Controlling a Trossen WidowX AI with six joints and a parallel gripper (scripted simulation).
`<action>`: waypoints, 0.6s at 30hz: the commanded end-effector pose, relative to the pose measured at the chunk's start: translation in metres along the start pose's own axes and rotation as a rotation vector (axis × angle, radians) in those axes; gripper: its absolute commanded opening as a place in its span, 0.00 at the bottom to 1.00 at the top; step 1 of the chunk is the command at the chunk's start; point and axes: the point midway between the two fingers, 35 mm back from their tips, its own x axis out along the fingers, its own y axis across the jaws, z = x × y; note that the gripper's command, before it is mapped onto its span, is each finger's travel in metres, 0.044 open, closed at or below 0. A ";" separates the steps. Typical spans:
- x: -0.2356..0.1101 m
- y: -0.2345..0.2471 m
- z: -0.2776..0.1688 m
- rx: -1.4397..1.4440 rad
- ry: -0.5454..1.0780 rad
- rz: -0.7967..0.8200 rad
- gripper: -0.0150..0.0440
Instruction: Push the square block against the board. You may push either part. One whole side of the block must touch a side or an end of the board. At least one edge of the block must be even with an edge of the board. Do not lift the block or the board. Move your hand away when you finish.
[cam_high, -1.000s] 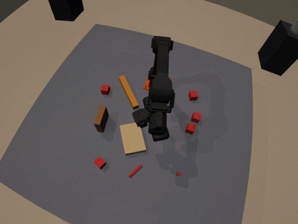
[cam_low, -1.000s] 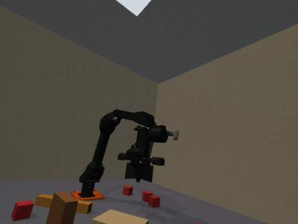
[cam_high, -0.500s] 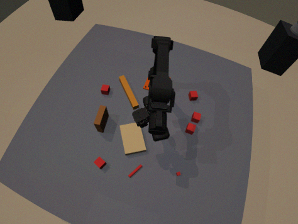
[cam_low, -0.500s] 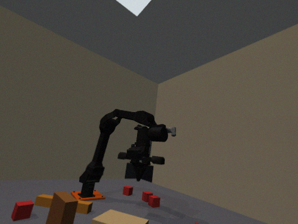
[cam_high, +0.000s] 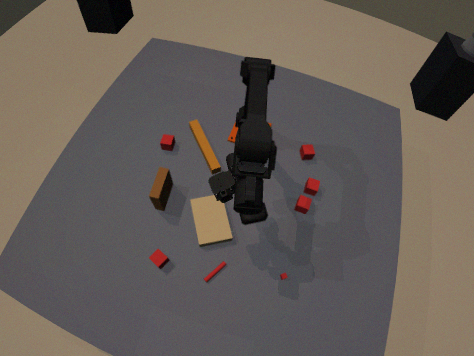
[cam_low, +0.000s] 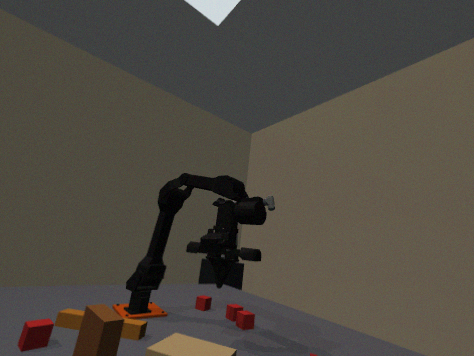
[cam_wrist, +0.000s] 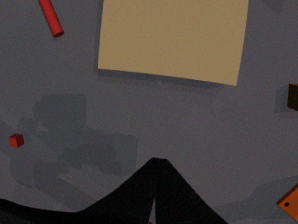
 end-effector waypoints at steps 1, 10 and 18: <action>-0.001 -0.005 0.024 0.061 -0.008 0.001 0.25; -0.002 -0.060 0.141 0.328 -0.022 -0.005 0.25; -0.002 -0.097 0.186 0.428 -0.018 -0.007 0.25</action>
